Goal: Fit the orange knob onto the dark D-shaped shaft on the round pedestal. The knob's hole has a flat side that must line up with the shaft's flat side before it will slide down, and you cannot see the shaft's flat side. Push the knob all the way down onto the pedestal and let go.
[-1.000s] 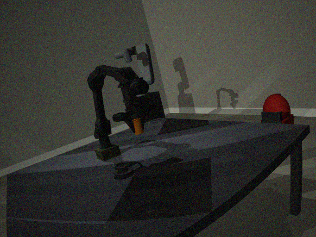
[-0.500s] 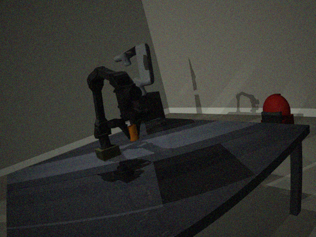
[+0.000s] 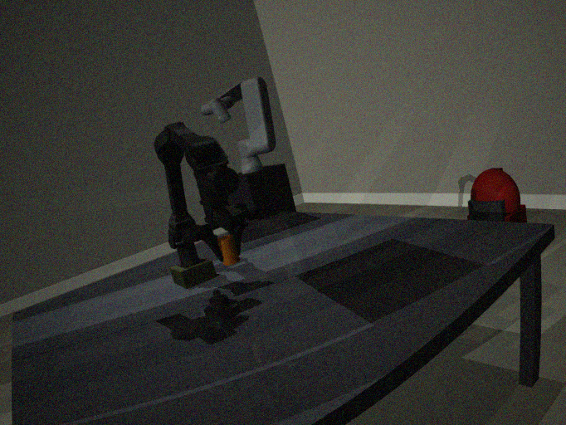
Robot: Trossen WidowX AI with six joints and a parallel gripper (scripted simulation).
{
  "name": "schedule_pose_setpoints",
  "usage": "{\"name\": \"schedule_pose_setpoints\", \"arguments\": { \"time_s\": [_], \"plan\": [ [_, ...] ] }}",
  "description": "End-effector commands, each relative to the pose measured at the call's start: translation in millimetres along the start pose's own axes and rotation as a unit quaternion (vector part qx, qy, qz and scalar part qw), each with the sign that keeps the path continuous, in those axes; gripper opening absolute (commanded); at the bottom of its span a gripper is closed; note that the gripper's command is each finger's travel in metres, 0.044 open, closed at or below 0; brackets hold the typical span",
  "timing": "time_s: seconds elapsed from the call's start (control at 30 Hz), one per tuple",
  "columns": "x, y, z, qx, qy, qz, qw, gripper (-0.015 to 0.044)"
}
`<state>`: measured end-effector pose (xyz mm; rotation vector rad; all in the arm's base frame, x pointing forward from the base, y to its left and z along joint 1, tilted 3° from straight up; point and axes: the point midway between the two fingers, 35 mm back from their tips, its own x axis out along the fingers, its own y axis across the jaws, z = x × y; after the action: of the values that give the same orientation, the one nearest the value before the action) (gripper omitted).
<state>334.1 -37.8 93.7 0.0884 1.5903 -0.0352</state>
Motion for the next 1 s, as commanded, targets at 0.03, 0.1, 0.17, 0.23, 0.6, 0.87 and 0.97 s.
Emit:
{"name": "schedule_pose_setpoints", "arguments": {
  "time_s": [0.03, 0.1, 0.17, 0.23, 0.6, 0.87, 0.97],
  "plan": [
    [4, -11, 3, 0.0, -0.002, 0.002, 1.0, 0.0],
    [5, -16, 4, 0.0, -0.002, 0.002, 1.0, 0.0],
    [7, -21, 6, -0.001, -0.002, 0.001, 1.0, 0.0],
    [9, -27, 7, -0.002, -0.002, 0.0, 1.0, 0.0],
    [18, -58, 12, -0.01, -0.004, -0.006, 1.0, 0.0],
    [26, -65, 13, -0.012, -0.005, -0.008, 1.0, 0.0],
    [34, -65, 13, -0.012, -0.005, -0.008, 1.0, 0.0]
  ]
}}
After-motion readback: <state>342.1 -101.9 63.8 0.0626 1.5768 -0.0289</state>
